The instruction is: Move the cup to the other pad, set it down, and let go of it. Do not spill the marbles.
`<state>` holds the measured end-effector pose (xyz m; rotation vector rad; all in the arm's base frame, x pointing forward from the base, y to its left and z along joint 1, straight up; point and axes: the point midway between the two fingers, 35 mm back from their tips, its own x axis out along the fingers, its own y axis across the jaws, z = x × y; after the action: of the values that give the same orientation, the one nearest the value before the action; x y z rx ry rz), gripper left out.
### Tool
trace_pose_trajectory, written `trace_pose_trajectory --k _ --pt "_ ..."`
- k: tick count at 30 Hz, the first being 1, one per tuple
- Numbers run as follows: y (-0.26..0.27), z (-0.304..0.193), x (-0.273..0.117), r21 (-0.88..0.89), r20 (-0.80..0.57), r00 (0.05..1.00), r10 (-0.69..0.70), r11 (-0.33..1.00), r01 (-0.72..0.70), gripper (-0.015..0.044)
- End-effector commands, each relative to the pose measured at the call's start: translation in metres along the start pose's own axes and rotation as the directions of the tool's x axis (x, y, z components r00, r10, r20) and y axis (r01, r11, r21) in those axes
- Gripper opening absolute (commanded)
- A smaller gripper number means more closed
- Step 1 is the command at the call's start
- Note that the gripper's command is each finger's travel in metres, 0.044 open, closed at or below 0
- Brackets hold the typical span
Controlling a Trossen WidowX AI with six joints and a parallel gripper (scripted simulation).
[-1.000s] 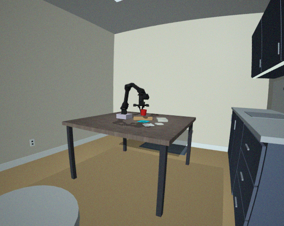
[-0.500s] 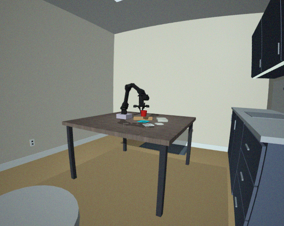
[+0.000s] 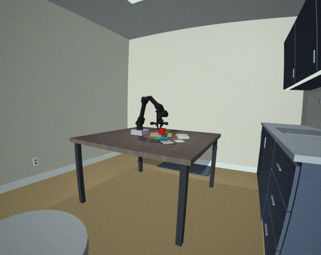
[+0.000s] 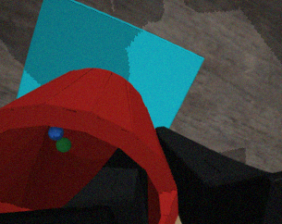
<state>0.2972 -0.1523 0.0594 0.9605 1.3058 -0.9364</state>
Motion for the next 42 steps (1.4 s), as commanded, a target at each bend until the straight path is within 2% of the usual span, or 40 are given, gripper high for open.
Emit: trace_pose_trajectory --k 1,16,34,39,42 --pt "-0.002 -0.001 0.010 -0.003 -0.009 1.000 -0.009 1.000 0.009 0.0000" --pt "-0.003 -0.002 0.032 -0.003 -0.009 1.000 -0.010 1.000 0.010 0.0000" --pt "-0.002 -0.001 0.029 0.000 -0.005 1.000 -0.005 1.000 0.005 0.0000" --pt "-0.002 -0.001 0.029 0.000 -0.005 1.000 -0.005 1.000 0.005 0.0128" --pt "-0.002 -0.001 0.029 0.000 -0.005 1.000 -0.005 1.000 0.005 0.0128"
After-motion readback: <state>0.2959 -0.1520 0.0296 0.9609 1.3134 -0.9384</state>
